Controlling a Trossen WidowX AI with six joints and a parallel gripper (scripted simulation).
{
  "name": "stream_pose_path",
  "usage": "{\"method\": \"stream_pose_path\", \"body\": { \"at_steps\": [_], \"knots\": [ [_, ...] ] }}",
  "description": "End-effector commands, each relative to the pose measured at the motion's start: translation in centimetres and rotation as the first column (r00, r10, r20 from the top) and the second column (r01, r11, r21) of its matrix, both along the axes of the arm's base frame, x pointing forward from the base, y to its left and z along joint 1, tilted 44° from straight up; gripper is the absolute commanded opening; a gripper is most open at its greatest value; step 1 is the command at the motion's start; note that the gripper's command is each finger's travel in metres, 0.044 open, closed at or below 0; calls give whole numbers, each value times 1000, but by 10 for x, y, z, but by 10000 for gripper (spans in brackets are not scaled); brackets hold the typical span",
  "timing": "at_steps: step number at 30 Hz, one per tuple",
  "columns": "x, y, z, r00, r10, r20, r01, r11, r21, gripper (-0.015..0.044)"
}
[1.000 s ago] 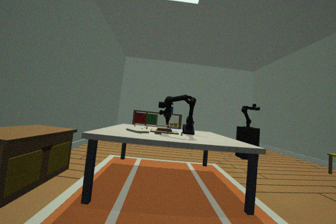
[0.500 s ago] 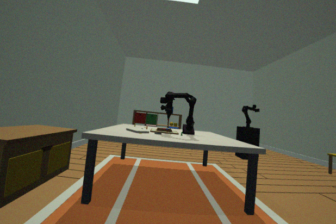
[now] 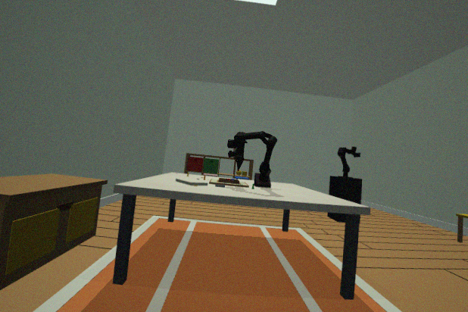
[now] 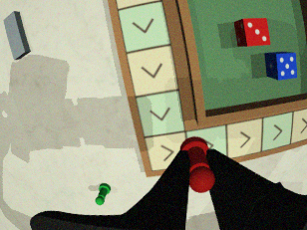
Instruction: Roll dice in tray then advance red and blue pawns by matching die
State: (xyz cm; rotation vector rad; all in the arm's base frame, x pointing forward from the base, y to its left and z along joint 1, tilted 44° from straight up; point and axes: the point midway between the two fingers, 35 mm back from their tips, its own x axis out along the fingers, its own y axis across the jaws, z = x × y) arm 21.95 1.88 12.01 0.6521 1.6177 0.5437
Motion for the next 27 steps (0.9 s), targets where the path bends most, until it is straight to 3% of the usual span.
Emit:
{"method": "stream_pose_path", "body": {
  "at_steps": [1, 15, 27],
  "knots": [
    [-14, 2, -12, 1000, 4, -4, -4, 1000, -2, 0],
    [-55, 10, -45, 1000, 4, -6, -4, 1000, -2, 0],
    [-58, 25, -62, 1000, 4, -5, -4, 1000, -2, 0]
  ]
}}
